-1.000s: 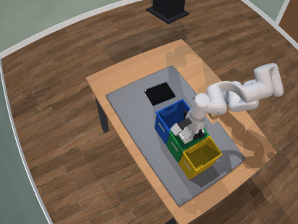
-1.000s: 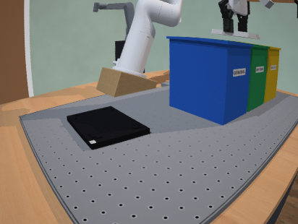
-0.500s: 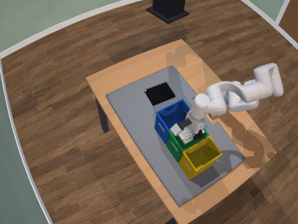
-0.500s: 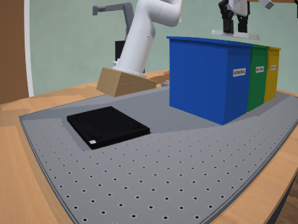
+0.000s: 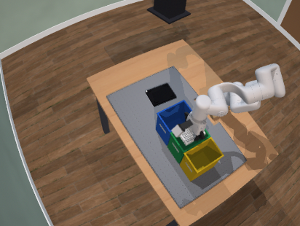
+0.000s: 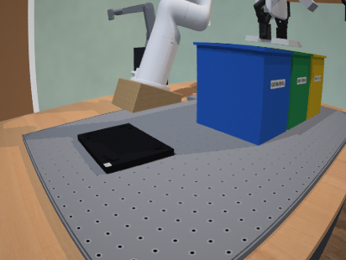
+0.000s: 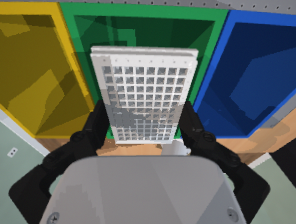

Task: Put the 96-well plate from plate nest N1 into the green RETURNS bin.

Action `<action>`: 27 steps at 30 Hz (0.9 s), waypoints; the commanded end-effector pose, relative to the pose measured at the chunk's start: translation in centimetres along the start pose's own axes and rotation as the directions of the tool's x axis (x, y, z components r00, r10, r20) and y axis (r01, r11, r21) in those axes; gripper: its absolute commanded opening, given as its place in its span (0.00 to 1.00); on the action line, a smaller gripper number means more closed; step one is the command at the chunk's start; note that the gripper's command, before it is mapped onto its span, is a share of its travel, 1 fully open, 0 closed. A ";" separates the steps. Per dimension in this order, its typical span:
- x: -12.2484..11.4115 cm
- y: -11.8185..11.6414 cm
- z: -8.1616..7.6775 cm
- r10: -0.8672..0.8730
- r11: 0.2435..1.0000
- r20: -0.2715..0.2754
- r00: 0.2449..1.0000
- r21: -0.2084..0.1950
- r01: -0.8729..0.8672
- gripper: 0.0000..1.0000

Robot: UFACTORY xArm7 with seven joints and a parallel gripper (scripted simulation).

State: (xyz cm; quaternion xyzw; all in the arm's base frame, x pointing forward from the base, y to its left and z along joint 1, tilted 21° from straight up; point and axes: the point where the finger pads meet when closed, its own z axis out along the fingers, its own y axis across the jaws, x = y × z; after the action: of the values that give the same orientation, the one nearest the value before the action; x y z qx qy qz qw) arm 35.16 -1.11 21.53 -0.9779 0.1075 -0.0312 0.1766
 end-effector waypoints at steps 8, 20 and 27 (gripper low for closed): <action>0.1 0.0 0.0 0.000 1.000 -0.004 1.000 0.000 0.000 1.00; 0.1 0.0 0.1 0.000 1.000 -0.004 1.000 0.000 0.000 1.00; 0.1 0.0 0.0 0.000 1.000 -0.004 1.000 0.000 0.000 1.00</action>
State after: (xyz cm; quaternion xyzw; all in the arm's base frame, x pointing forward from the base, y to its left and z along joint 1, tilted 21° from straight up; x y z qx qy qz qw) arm 35.19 -1.05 21.36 -0.9779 0.1075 -0.0312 0.1766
